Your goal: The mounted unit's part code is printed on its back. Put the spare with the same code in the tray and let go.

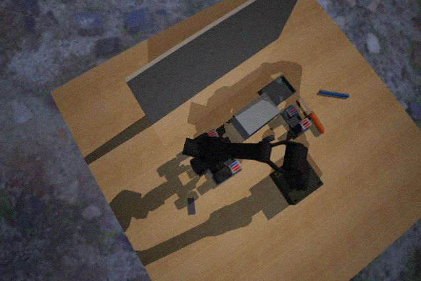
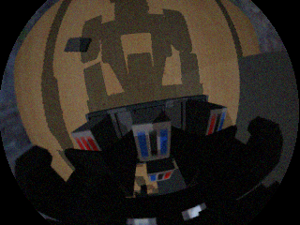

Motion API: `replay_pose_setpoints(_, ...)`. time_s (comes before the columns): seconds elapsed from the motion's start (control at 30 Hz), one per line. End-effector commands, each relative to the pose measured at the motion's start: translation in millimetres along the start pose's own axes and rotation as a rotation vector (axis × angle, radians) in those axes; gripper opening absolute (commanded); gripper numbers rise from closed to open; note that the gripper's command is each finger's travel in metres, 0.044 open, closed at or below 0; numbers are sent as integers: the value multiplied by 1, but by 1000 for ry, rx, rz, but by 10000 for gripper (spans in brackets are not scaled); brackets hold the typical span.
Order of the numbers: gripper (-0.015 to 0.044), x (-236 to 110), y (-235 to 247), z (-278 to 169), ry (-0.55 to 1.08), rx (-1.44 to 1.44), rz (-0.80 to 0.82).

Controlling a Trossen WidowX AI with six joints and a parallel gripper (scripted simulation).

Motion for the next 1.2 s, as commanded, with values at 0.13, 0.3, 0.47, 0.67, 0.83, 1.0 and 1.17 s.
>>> replay_pose_setpoints(0.13, 0, -2, 0, 0, 0, 0, 0)
replay_pose_setpoints(0.3, 0, -35, -2, 2, 0, -2, -2)
replay_pose_setpoints(0.47, 0, -74, -1, 1, 1, -3, -4)
replay_pose_setpoints(0.67, 0, -79, 0, 0, 1, -4, -4)
replay_pose_setpoints(0.83, 0, -97, -1, 1, -3, -1, -4)
replay_pose_setpoints(1.0, 0, -126, 0, -1, -1, -2, -4)
replay_pose_setpoints(1.17, 0, -151, 1, -5, 1, -4, -4)
Point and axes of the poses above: the point midway between the two fingers, 35 mm back from their tips, its own x axis out along the fingers, its own y axis across the jaws, z = x × y, the point moved 1 cm from there along -x, back along the fingers, and after that the axes turned 11 degrees about x, right-handed, at the moved point
